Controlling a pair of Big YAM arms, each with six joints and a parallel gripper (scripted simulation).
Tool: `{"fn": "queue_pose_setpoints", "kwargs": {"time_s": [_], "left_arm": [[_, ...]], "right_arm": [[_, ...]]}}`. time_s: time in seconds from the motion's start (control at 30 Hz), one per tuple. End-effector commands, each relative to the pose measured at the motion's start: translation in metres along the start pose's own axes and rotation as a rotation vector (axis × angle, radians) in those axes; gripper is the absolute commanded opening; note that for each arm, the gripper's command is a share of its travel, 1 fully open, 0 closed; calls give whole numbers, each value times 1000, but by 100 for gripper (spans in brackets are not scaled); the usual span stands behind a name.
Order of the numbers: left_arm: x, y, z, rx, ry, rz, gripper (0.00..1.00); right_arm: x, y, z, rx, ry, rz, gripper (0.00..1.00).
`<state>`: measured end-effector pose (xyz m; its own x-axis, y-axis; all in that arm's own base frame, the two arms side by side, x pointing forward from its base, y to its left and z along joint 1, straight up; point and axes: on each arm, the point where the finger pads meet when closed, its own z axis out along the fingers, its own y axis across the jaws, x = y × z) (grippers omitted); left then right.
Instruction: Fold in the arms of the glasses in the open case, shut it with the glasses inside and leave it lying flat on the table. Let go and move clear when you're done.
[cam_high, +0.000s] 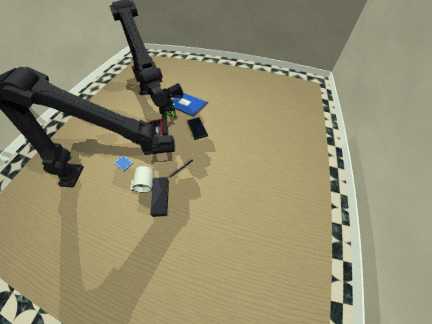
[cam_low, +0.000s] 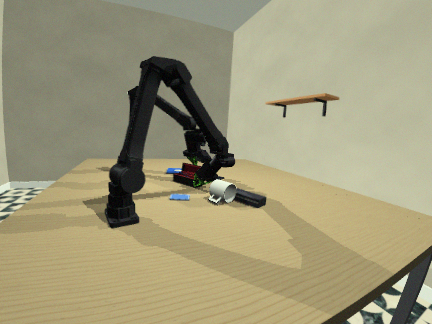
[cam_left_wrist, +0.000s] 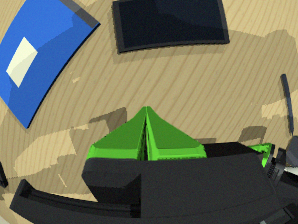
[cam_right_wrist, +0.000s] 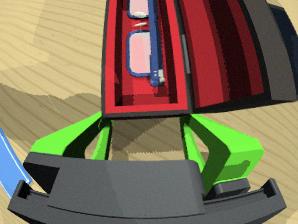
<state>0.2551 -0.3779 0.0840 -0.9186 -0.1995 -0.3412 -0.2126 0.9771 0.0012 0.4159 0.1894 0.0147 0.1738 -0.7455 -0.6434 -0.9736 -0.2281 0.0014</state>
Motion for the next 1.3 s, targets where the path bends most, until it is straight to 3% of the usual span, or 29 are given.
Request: {"fn": "queue_pose_setpoints", "kwargs": {"time_s": [0.0,0.43,1.27], "left_arm": [[-2,1,12,-11,-1,5,0],[13,-2,-14,27,-10,-2,0],[59,0,0,-10,16,28,0]], "right_arm": [[1,1,-12,14,8,9,57],[1,1,-12,14,8,9,57],[2,-6,-10,27,9,7,57]]}}
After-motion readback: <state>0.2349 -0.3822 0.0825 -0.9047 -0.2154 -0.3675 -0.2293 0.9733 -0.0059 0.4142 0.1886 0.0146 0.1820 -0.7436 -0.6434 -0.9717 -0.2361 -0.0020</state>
